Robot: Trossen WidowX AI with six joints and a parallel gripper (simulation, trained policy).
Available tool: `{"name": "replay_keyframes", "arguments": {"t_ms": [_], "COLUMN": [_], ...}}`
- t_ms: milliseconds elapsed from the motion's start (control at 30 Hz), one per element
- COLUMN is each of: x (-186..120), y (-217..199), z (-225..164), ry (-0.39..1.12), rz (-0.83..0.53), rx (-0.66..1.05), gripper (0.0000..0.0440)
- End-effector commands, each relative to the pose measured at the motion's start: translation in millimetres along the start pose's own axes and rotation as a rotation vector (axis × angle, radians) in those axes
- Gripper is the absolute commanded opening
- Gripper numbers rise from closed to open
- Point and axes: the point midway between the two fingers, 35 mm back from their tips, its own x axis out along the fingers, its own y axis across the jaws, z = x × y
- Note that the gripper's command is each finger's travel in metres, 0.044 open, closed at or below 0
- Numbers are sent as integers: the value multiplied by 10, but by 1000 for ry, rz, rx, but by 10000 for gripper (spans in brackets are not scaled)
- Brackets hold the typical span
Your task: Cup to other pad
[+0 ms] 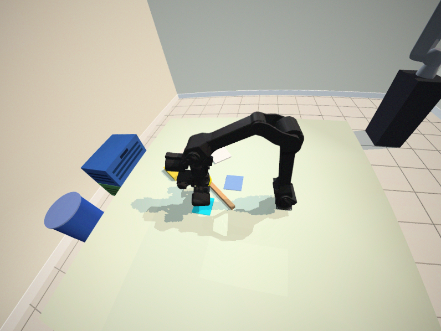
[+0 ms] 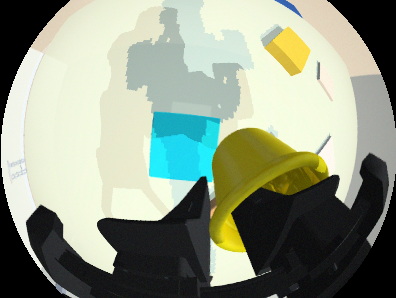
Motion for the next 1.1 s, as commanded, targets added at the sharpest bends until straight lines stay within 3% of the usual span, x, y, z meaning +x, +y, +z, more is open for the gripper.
{"name": "replay_keyframes", "arguments": {"t_ms": [0, 400, 767, 967, 1067], "x": [68, 289, 520, 467, 394], "y": [134, 460, 502, 495, 493], "z": [66, 109, 15, 80, 127], "ry": [-7, -12, -6, -48, -79], "rz": [4, 10, 0, 14, 27], "rx": [-12, -31, -19, 0, 7], "gripper": [0, 9, 65, 143, 143]}}
